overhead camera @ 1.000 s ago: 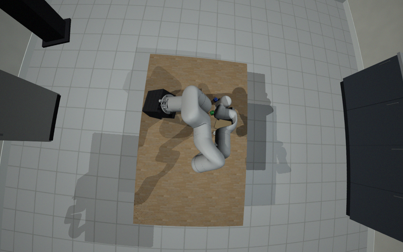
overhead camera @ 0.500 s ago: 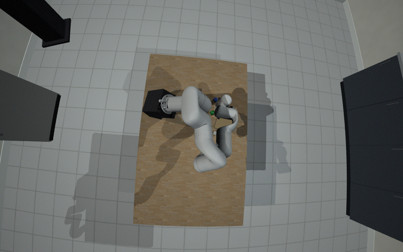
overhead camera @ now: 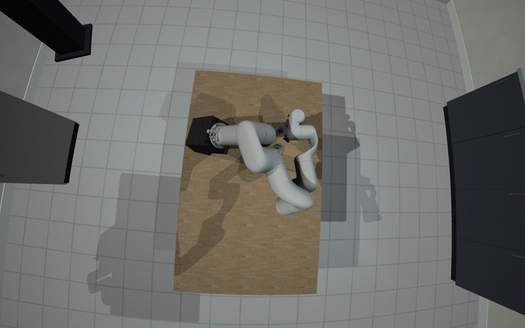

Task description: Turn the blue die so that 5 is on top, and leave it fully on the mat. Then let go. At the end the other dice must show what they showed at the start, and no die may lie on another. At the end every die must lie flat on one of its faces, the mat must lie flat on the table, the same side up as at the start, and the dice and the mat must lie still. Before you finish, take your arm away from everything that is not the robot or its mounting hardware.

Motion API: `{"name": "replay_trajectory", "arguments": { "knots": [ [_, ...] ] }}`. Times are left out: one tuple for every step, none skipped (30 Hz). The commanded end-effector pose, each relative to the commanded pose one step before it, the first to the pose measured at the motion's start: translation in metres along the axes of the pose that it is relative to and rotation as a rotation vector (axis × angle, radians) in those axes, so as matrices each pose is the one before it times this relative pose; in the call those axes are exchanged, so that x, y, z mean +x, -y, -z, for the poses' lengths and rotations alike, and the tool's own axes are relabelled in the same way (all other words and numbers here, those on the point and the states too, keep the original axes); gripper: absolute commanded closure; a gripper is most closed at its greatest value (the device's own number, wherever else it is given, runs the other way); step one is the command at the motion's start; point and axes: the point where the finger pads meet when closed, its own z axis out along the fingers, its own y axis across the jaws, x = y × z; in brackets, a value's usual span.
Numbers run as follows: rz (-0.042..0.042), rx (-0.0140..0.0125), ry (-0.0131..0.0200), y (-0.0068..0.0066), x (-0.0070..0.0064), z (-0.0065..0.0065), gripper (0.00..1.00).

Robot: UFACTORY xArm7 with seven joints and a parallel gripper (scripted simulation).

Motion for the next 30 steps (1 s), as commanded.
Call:
{"name": "replay_trajectory", "arguments": {
  "knots": [
    [-0.00184,-0.01557,0.00585,0.02389,0.00515,-0.00493,0.0],
    [0.0,0.0,-0.00001,0.00308,0.00063,0.00001,0.0],
    [0.0,0.0,0.00001,0.00226,0.00047,-0.00001,0.0],
    [0.0,0.0,0.0,0.0,0.0,0.0,0.0],
    [0.0,0.0,0.0,0.0,0.0,0.0,0.0],
    [0.0,0.0,0.0,0.00149,0.00031,0.0,0.0],
    [0.0,0.0,-0.00001,0.00083,0.00017,0.00001,0.0],
    [0.0,0.0,0.0,0.00033,0.00007,0.0,0.0],
    [0.0,0.0,0.0,0.00005,0.00001,0.0,0.0],
    [0.0,0.0,0.0,0.0,0.0,0.0,0.0],
    [0.0,0.0,0.0,0.0,0.0,0.0,0.0],
    [0.0,0.0,0.0,0.0,0.0,0.0,0.0],
    [0.0,0.0,0.0,0.0,0.0,0.0,0.0],
    [0.0,0.0,0.0,0.0,0.0,0.0,0.0],
    [0.0,0.0,0.0,0.0,0.0,0.0,0.0],
    [0.0,0.0,0.0,0.0,0.0,0.0,0.0],
    [0.0,0.0,0.0,0.0,0.0,0.0,0.0],
    [0.0,0.0,0.0,0.0,0.0,0.0,0.0],
    [0.0,0.0,0.0,0.0,0.0,0.0,0.0],
    [0.0,0.0,0.0,0.0,0.0,0.0,0.0],
    [0.0,0.0,0.0,0.0,0.0,0.0,0.0],
    [0.0,0.0,0.0,0.0,0.0,0.0,0.0],
    [0.0,0.0,0.0,0.0,0.0,0.0,0.0],
    [0.0,0.0,0.0,0.0,0.0,0.0,0.0],
    [0.0,0.0,0.0,0.0,0.0,0.0,0.0],
    [0.0,0.0,0.0,0.0,0.0,0.0,0.0],
    [0.0,0.0,0.0,0.0,0.0,0.0,0.0],
    [0.0,0.0,0.0,0.0,0.0,0.0,0.0],
    [0.0,0.0,0.0,0.0,0.0,0.0,0.0],
    [0.0,0.0,0.0,0.0,0.0,0.0,0.0]
  ]
}}
